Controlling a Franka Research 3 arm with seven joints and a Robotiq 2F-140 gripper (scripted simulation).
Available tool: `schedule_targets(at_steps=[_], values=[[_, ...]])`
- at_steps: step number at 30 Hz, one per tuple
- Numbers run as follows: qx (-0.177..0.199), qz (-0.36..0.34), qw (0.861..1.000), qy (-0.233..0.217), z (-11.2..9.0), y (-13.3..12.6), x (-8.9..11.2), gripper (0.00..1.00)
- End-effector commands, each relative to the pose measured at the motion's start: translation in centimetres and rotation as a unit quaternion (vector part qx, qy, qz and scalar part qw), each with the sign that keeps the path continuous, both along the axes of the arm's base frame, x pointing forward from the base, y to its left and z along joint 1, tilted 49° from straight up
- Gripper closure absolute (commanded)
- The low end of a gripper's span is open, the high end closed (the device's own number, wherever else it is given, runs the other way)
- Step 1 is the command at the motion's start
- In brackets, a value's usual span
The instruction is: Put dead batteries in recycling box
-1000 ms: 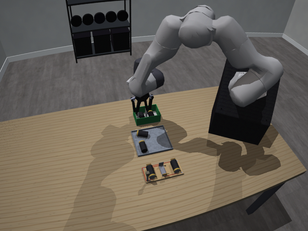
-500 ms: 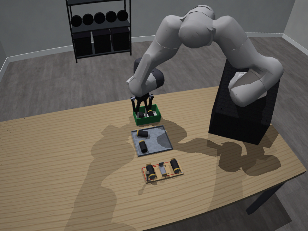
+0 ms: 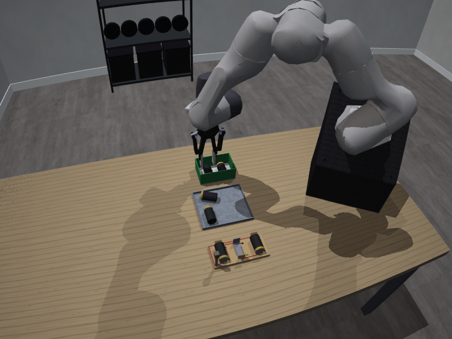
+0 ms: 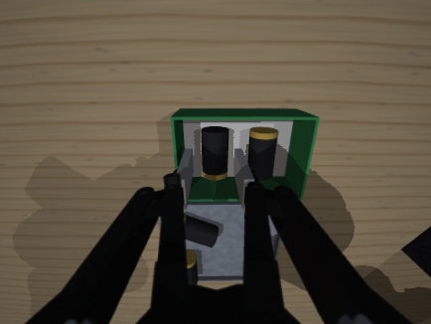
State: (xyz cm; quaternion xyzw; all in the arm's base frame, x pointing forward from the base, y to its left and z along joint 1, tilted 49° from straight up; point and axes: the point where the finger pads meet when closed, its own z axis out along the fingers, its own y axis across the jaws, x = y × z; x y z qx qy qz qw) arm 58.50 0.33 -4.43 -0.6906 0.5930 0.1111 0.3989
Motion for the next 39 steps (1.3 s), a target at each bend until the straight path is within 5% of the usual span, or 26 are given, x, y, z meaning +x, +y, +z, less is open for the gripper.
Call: schedule_targets(at_steps=[1, 26, 34, 39], values=[[0.005, 0.006, 1.0, 0.002, 1.2, -0.6, -0.7, 0.71], [0.005, 0.006, 1.0, 0.002, 4.7, -4.3, -2.4, 0.71], [0.005, 0.006, 1.0, 0.002, 4.8, -4.2, -2.4, 0.71], [0.005, 0.006, 1.0, 0.002, 6.8, -2.3, -2.6, 0.71]])
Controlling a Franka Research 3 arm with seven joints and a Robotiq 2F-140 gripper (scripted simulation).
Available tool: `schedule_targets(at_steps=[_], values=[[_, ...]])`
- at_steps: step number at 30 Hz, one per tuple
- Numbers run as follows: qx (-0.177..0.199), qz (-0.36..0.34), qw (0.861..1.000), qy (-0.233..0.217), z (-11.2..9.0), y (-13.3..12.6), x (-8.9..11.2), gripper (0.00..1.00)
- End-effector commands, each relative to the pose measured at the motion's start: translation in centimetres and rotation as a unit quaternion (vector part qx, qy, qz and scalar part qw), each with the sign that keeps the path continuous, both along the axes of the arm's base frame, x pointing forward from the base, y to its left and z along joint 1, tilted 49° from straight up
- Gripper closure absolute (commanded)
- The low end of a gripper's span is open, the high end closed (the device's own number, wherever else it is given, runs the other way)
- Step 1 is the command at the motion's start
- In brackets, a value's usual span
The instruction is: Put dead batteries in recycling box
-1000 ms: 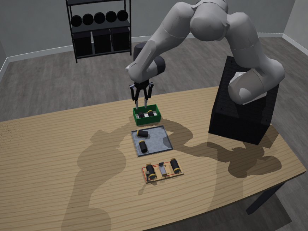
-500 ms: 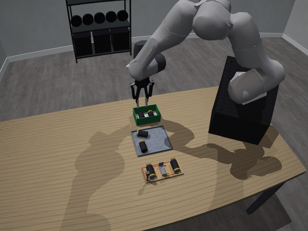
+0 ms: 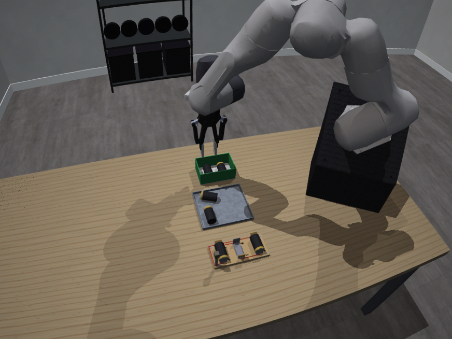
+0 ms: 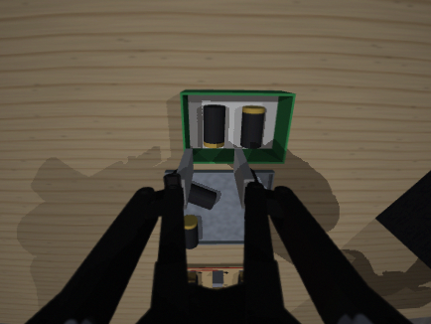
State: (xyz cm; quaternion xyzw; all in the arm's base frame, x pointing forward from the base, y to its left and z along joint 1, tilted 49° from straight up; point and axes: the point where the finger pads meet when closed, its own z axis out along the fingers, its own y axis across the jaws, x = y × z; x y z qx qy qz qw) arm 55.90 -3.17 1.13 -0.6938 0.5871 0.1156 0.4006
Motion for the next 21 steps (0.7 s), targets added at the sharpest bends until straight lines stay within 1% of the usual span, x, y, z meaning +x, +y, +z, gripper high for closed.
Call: schedule_targets(at_steps=[1, 3, 6, 8, 11, 14, 17, 21], values=[[0.002, -0.002, 1.0, 0.003, 1.9, 2.0, -0.1, 0.71], [0.002, -0.002, 1.0, 0.003, 3.8, 3.8, -0.3, 0.71], [0.002, -0.002, 1.0, 0.003, 7.3, 7.2, -0.7, 0.71], [0.002, -0.002, 1.0, 0.003, 7.3, 7.2, -0.7, 0.71], [0.002, -0.002, 1.0, 0.003, 10.6, 10.5, -1.1, 0.71], [0.002, -0.002, 1.0, 0.003, 13.1, 12.9, -1.3, 0.71], [0.002, -0.002, 1.0, 0.003, 14.6, 14.4, -1.5, 0.71], [0.002, -0.002, 1.0, 0.003, 15.2, 15.0, -1.6, 0.71]])
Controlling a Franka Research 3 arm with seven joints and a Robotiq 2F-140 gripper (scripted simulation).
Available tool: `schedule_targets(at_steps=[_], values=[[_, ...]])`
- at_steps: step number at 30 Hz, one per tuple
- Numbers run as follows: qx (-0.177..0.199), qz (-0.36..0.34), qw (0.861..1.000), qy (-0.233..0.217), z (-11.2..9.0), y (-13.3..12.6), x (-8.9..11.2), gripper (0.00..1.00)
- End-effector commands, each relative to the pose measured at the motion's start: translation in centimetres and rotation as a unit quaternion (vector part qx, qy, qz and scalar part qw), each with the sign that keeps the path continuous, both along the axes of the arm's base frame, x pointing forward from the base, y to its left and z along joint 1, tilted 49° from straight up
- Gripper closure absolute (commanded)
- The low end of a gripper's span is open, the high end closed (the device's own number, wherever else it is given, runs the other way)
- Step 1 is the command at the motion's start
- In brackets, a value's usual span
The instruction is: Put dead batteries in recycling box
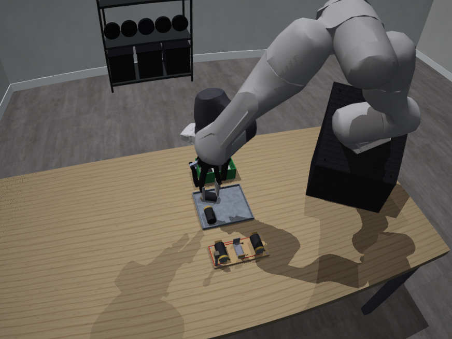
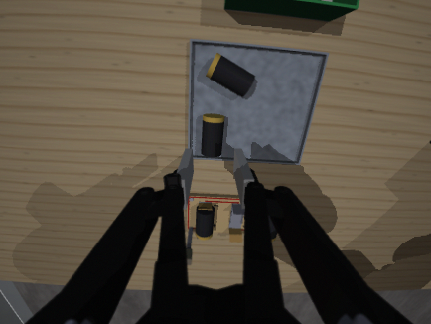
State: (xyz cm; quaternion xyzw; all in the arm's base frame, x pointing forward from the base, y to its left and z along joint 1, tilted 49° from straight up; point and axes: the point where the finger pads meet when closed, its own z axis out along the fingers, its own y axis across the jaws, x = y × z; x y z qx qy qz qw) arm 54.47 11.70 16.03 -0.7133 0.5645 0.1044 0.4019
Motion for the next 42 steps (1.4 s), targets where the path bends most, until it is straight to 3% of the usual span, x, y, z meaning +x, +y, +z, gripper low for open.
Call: schedule_targets(at_steps=[1, 27, 36, 42], values=[[0.013, -0.024, 0.999, 0.022, 0.3, 0.2, -0.2, 0.71], [0.012, -0.023, 0.999, 0.021, 0.2, 0.3, -0.1, 0.71], [0.012, -0.023, 0.999, 0.021, -4.1, 4.8, 1.9, 0.71], [0.012, -0.023, 0.999, 0.021, -4.4, 5.1, 2.1, 0.71]])
